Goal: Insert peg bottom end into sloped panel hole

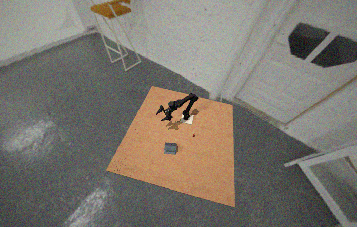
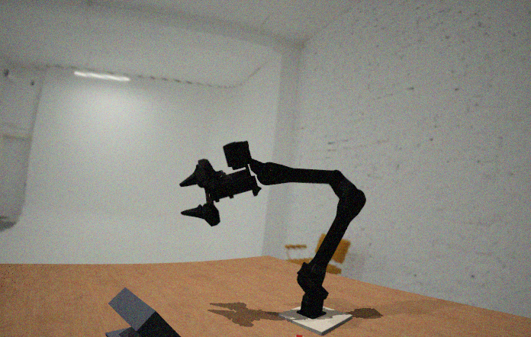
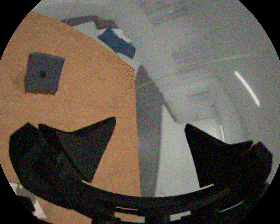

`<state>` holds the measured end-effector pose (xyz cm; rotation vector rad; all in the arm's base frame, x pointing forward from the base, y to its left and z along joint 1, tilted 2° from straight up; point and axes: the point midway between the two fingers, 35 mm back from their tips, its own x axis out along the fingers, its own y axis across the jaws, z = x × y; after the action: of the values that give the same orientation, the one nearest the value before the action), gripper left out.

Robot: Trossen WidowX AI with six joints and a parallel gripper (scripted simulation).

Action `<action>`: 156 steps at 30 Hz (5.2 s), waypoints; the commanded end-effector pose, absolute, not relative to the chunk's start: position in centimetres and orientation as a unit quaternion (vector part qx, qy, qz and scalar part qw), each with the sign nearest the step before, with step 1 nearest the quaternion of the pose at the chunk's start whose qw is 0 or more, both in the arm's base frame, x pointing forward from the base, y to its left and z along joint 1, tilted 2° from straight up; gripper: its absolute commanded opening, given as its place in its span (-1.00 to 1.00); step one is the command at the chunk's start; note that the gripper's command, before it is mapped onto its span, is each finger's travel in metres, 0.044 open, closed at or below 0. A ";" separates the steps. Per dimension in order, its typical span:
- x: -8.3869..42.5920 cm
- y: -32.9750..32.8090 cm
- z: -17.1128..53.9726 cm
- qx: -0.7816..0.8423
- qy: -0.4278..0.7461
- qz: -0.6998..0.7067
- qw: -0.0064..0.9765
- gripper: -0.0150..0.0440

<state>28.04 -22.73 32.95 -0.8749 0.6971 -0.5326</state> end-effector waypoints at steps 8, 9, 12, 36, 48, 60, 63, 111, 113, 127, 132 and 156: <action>31.2 -18.8 30.5 -0.378 0.336 -0.173 0.845 1.00; 31.5 -18.4 30.2 -0.375 0.337 -0.165 0.847 1.00; 32.2 -17.2 29.4 -0.366 0.343 -0.143 0.853 1.00; 35.4 -6.3 23.1 -0.298 0.411 0.027 0.861 1.00; 35.1 -0.7 20.2 -0.272 0.457 0.099 0.841 1.00; 33.6 4.5 17.8 -0.255 0.506 0.158 0.808 1.00; 33.1 5.7 17.2 -0.252 0.519 0.171 0.798 1.00; 23.9 16.2 11.0 -0.263 0.656 0.249 0.663 1.00; 23.9 16.2 10.7 -0.263 0.656 0.249 0.663 1.00; 23.9 16.2 8.4 -0.263 0.656 0.249 0.663 1.00; 23.9 16.2 7.6 -0.263 0.656 0.249 0.663 1.00; 24.0 16.1 6.8 -0.265 0.654 0.249 0.663 -0.33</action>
<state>23.93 16.11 6.69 -0.6005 1.4786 0.5621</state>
